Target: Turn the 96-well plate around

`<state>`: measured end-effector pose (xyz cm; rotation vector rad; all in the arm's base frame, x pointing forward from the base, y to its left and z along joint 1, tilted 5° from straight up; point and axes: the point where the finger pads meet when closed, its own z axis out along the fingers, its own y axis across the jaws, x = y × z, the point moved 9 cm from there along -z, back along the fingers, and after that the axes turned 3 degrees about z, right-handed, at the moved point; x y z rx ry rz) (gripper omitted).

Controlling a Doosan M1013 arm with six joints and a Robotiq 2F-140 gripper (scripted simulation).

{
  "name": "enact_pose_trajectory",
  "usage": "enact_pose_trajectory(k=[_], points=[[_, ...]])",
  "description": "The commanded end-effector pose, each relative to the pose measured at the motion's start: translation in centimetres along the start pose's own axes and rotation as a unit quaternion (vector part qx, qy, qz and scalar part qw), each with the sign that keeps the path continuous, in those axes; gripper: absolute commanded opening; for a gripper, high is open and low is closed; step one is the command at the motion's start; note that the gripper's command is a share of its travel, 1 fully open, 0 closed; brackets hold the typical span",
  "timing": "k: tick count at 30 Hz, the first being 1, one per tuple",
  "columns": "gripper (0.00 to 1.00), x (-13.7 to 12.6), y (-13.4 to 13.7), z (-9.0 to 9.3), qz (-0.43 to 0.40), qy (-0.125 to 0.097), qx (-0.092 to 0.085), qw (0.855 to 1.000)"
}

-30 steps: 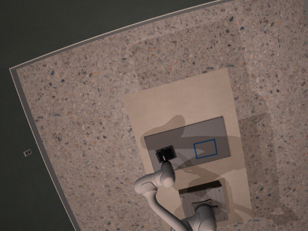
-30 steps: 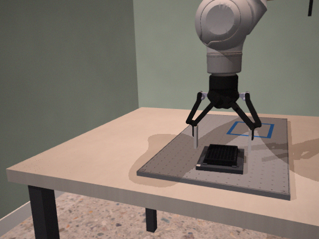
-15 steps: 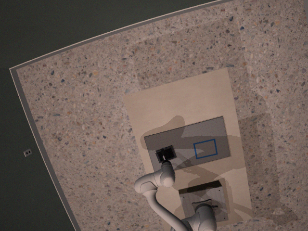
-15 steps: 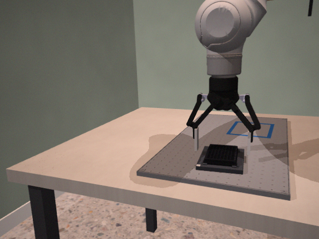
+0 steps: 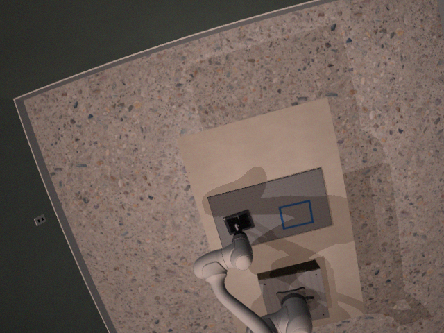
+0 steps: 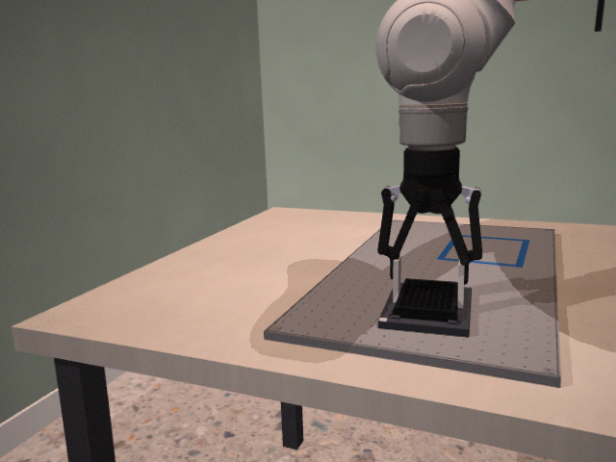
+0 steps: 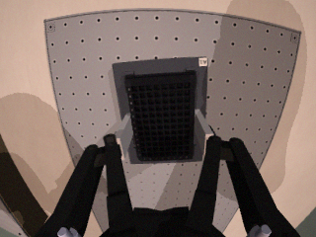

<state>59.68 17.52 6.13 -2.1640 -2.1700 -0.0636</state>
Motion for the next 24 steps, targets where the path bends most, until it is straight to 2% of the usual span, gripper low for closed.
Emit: enact_pose_trajectory(k=[1,19,24], points=[[0.0,0.0,-0.01,0.01,0.0,0.0,0.0,1.0],[0.0,0.0,-0.01,0.01,0.0,0.0,0.0,1.0],[0.0,0.0,-0.01,-0.82,0.0,0.0,0.0,1.0]])
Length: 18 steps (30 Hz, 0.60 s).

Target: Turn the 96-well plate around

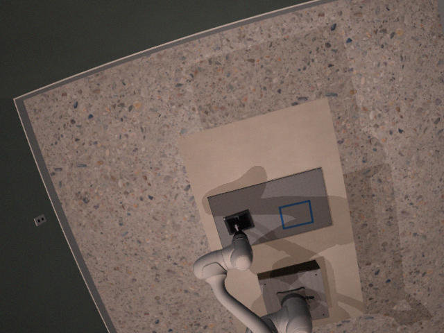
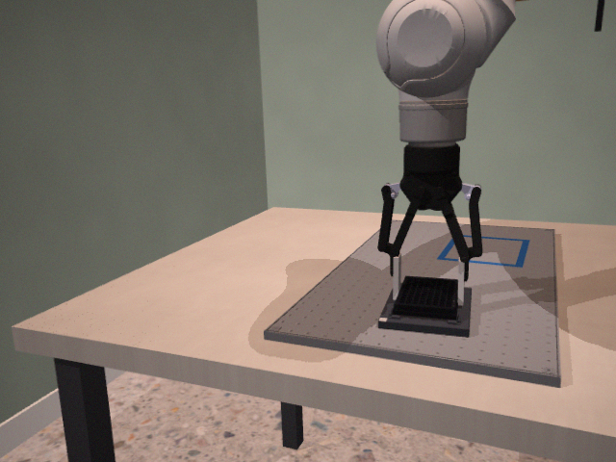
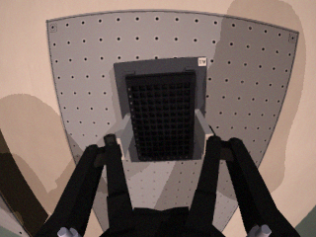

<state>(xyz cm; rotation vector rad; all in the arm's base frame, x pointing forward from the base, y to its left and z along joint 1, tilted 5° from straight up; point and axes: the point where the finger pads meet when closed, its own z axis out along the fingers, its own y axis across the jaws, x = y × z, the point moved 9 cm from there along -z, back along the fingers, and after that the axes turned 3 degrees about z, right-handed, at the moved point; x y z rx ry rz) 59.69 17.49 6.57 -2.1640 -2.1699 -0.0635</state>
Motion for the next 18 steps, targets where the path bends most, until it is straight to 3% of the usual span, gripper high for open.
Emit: enact_pose_trajectory(k=[1,18], points=[[0.0,0.0,0.0,-0.5,0.0,0.0,0.0,1.0],[0.0,0.0,0.0,-3.0,0.0,0.0,0.0,1.0]])
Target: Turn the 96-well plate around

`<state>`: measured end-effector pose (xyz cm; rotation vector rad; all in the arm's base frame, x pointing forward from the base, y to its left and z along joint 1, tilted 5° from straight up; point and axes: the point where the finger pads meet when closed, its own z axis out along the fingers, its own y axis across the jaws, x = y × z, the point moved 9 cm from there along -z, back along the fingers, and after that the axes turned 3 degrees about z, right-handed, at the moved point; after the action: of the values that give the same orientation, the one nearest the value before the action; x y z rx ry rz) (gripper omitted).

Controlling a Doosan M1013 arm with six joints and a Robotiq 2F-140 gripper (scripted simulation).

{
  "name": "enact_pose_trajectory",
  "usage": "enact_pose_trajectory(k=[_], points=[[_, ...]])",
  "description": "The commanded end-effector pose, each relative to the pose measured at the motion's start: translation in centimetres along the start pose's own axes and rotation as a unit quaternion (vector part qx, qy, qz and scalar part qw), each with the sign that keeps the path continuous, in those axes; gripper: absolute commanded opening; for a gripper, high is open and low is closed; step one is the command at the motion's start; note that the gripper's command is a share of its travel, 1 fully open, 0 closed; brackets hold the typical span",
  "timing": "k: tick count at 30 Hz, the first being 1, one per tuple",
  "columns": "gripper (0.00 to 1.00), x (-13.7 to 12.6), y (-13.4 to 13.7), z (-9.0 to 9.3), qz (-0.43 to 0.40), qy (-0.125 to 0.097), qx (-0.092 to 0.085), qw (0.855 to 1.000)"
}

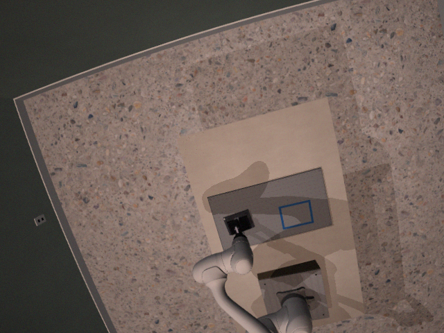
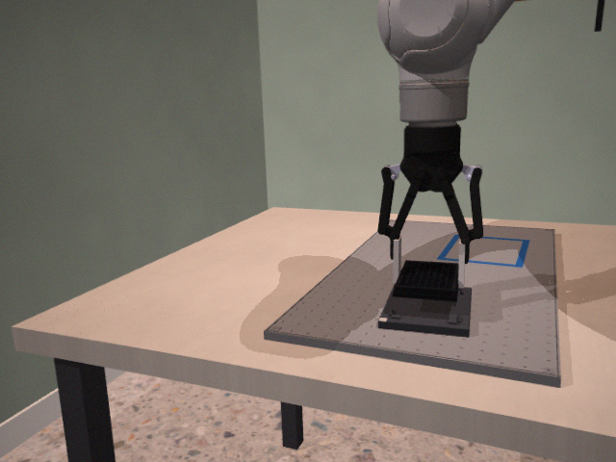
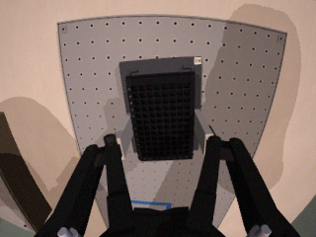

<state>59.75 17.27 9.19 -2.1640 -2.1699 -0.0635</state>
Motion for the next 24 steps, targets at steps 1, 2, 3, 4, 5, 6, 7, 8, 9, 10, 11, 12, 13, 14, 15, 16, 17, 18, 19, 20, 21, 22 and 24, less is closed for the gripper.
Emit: enact_pose_trajectory(k=[1,2,3,4,5,6,7,8,9,10,11,12,13,14,15,16,17,18,19,20,21,22,24], points=[[0.0,0.0,0.0,-0.6,0.0,0.0,0.0,1.0],[0.0,0.0,0.0,-0.7,0.0,0.0,0.0,1.0],[0.0,0.0,0.0,-0.9,0.0,0.0,0.0,1.0],[0.0,0.0,0.0,-0.9,0.0,0.0,0.0,1.0],[0.0,0.0,0.0,-0.9,0.0,0.0,0.0,1.0],[0.0,0.0,0.0,-1.1,0.0,0.0,0.0,1.0],[0.0,0.0,0.0,-1.2,0.0,0.0,0.0,1.0],[0.0,0.0,0.0,-1.4,0.0,0.0,0.0,1.0],[0.0,0.0,0.0,-1.6,0.0,0.0,0.0,1.0],[0.0,0.0,0.0,-1.7,0.0,0.0,0.0,1.0],[0.0,0.0,0.0,-1.9,0.0,0.0,0.0,1.0],[0.0,0.0,0.0,-2.1,0.0,0.0,0.0,1.0],[0.0,0.0,0.0,-2.2,0.0,0.0,0.0,1.0],[0.0,0.0,0.0,-2.4,0.0,0.0,0.0,1.0],[0.0,0.0,0.0,-2.6,0.0,0.0,0.0,1.0],[0.0,0.0,0.0,-2.7,0.0,0.0,0.0,1.0],[0.0,0.0,0.0,-2.9,0.0,0.0,0.0,1.0],[0.0,0.0,0.0,-3.1,0.0,0.0,0.0,1.0],[0.0,0.0,0.0,-3.2,0.0,0.0,0.0,1.0],[0.0,0.0,0.0,-3.2,0.0,0.0,0.0,1.0],[0.0,0.0,0.0,-3.2,0.0,0.0,0.0,1.0],[0.0,0.0,0.0,-3.2,0.0,0.0,0.0,1.0],[0.0,0.0,0.0,-3.2,0.0,0.0,0.0,1.0]])
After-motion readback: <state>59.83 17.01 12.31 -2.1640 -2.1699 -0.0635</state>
